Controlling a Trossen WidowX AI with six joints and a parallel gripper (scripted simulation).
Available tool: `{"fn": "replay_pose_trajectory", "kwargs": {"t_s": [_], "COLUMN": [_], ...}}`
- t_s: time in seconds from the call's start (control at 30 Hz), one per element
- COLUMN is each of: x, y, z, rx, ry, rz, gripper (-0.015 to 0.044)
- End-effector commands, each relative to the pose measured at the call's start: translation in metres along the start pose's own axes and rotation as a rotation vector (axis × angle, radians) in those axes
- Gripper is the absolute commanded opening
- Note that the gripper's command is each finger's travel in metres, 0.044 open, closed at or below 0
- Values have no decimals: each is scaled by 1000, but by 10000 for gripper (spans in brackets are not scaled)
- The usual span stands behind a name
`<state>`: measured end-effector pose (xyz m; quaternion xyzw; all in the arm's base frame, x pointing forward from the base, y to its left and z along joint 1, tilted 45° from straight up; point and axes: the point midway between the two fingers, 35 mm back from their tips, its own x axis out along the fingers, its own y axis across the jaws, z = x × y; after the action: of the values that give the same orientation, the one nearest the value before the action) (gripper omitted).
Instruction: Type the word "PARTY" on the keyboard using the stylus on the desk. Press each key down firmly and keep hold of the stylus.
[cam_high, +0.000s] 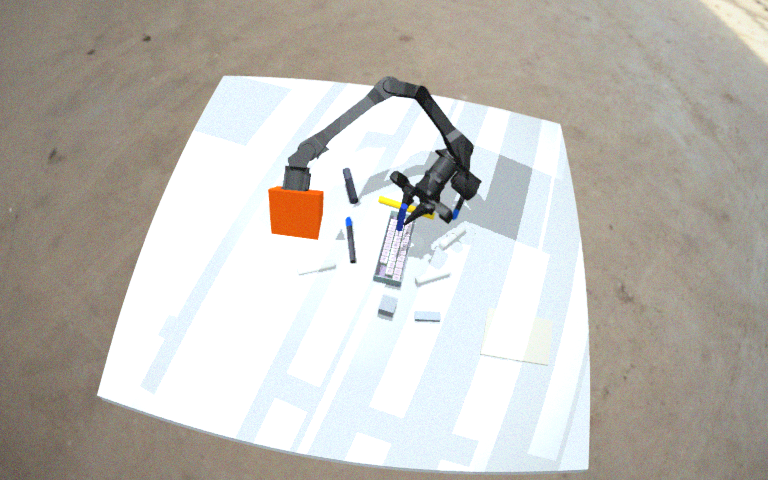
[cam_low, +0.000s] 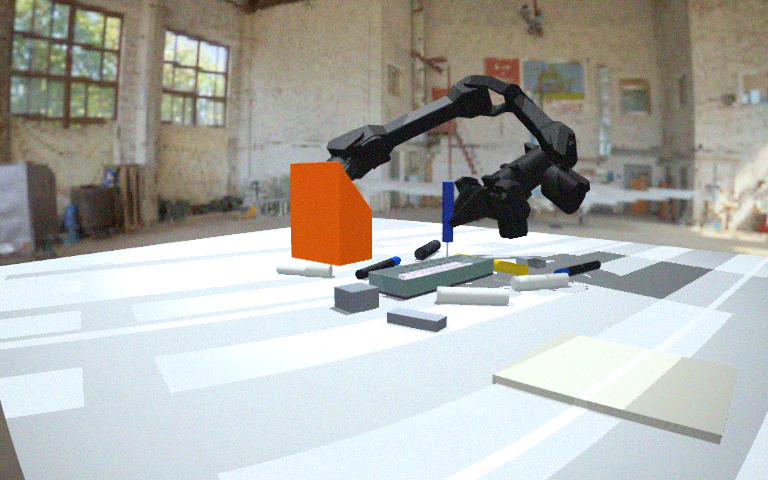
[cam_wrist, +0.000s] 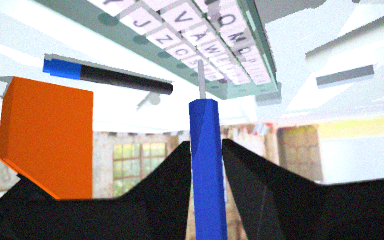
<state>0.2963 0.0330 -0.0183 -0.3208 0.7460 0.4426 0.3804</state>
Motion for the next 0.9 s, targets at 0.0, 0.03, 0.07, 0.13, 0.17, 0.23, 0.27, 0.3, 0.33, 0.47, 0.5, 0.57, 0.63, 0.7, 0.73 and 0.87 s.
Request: {"fn": "replay_pose_trajectory", "kwargs": {"t_s": [0.0, 0.03, 0.07, 0.13, 0.17, 0.23, 0.27, 0.3, 0.33, 0.47, 0.5, 0.57, 0.63, 0.7, 0.73, 0.87], "x": [3, 3, 3, 3, 3, 3, 4, 4, 4, 5, 5, 5, 6, 6, 6, 7], "y": [0, 0, 0, 0, 0, 0, 0, 0, 0, 0, 0, 0, 0, 0, 0, 0], "z": [4, 4, 4, 3, 3, 4, 5, 5, 6, 7, 7, 8, 8, 9, 9, 10], "rx": [4, 4, 4, 4, 4, 4, 4, 4, 4, 4, 4, 4, 4, 4, 4, 4], "ry": [0, 0, 0, 0, 0, 0, 0, 0, 0, 0, 0, 0, 0, 0, 0, 0], "rz": [3, 3, 3, 3, 3, 3, 3, 3, 3, 3, 3, 3, 3, 3, 3, 3], "gripper": [81, 81, 81, 81, 81, 81, 81, 81, 81, 81, 81, 81, 81, 81, 81, 81]}}
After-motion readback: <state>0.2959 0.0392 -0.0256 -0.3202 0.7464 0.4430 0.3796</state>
